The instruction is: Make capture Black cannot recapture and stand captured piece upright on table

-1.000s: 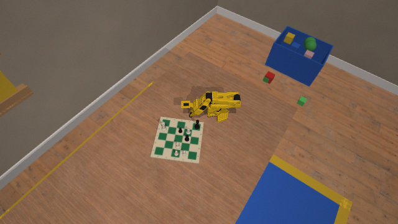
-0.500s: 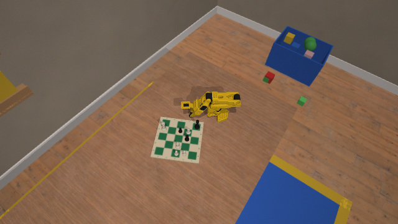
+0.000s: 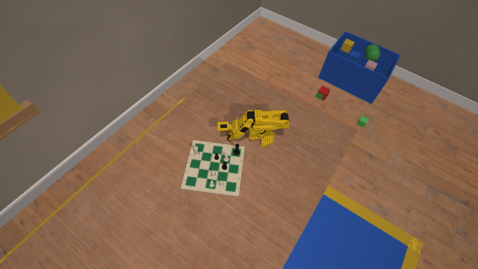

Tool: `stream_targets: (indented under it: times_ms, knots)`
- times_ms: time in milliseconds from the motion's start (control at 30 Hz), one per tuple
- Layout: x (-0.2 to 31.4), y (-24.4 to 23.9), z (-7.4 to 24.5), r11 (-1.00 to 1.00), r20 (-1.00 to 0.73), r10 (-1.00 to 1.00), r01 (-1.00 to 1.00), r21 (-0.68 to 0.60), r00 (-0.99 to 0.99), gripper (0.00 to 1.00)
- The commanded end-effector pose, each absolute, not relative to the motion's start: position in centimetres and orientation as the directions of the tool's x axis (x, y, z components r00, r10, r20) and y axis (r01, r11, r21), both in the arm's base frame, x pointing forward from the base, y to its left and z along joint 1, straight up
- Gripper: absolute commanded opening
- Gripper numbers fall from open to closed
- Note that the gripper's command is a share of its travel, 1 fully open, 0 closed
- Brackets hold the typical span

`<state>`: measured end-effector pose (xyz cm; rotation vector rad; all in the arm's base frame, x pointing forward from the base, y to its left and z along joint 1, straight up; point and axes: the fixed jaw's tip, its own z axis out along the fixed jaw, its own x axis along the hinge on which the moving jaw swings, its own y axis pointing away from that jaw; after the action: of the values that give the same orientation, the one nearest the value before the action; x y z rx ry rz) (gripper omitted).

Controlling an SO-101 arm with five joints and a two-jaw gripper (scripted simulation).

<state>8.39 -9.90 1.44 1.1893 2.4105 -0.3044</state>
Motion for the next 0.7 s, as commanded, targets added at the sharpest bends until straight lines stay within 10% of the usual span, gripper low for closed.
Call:
stream_targets:
  times_ms: [0,667]
  knots:
    - [8.22,-9.72,1.21,0.599,-0.46,0.711,0.801,0.0,-0.532,0.09]
    - [8.12,-9.72,1.51,0.594,-0.47,0.71,0.805,0.0,-0.524,0.09]
